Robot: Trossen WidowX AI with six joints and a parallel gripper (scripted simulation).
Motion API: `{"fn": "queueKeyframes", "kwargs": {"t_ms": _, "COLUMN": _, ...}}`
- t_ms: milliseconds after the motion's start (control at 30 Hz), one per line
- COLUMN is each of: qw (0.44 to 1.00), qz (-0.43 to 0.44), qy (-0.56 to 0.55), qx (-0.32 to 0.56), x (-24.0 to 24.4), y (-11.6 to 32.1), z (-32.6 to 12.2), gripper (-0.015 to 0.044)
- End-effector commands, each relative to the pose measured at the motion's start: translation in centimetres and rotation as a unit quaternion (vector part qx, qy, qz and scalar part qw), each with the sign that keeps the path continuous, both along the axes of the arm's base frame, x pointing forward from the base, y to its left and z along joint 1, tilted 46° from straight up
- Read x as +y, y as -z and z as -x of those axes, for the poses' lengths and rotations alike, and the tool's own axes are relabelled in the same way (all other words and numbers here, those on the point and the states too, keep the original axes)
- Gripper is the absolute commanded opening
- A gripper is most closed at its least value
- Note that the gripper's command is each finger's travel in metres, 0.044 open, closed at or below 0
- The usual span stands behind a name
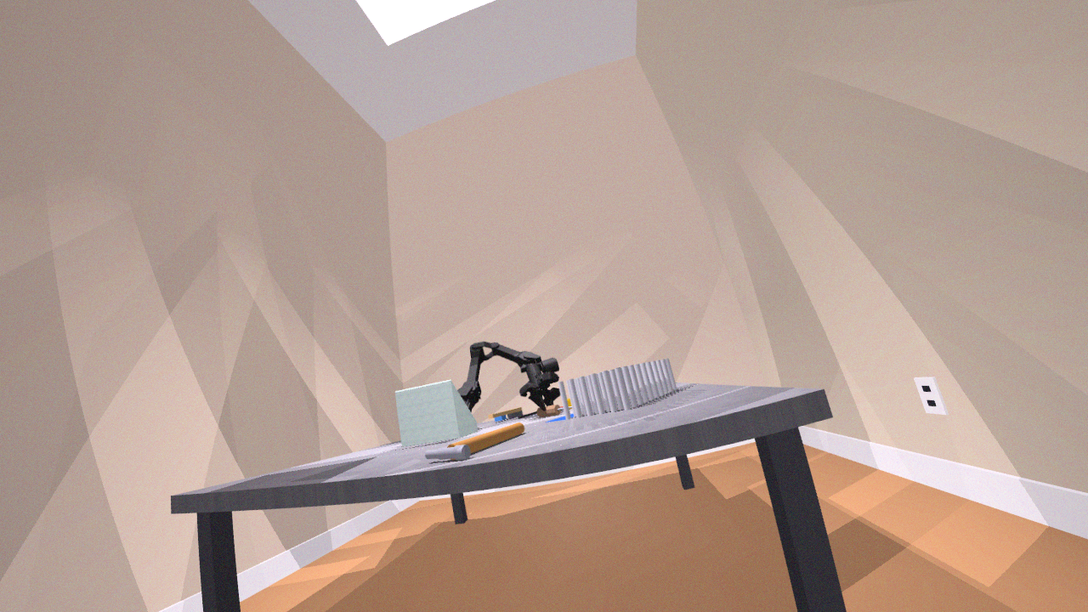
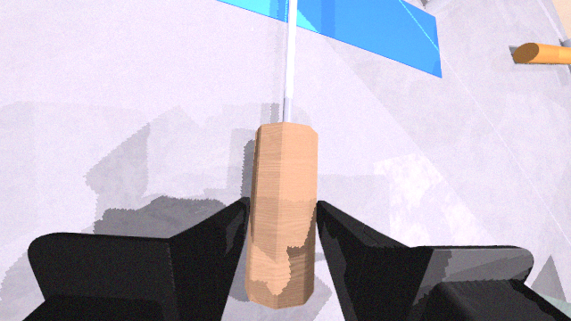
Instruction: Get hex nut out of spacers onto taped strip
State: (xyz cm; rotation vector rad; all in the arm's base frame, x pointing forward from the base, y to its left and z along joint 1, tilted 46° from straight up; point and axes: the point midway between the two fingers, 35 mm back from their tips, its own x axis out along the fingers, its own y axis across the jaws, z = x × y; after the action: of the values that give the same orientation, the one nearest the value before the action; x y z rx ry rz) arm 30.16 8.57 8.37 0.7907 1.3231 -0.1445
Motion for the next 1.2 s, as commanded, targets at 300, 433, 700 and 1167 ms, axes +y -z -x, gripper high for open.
{"fn": "queueKeyframes", "kwargs": {"t_ms": 300, "qw": 1.000, "qz": 0.003, "qy": 0.003, "qx": 0.001, "x": -0.4, "y": -0.4, "z": 0.3, "gripper": 0.0000}}
{"fn": "queueKeyframes", "kwargs": {"t_ms": 433, "qw": 1.000, "qz": 0.003, "qy": 0.002, "qx": 0.001, "x": -0.6, "y": -0.6, "z": 0.2, "gripper": 0.0000}}
{"fn": "queueKeyframes", "kwargs": {"t_ms": 700, "qw": 1.000, "qz": 0.003, "qy": 0.001, "qx": -0.001, "x": -1.0, "y": -1.1, "z": 0.0, "gripper": 0.0000}}
{"fn": "queueKeyframes", "kwargs": {"t_ms": 1167, "qw": 1.000, "qz": 0.002, "qy": 0.001, "qx": -0.001, "x": -0.9, "y": -2.4, "z": 1.7, "gripper": 0.0000}}
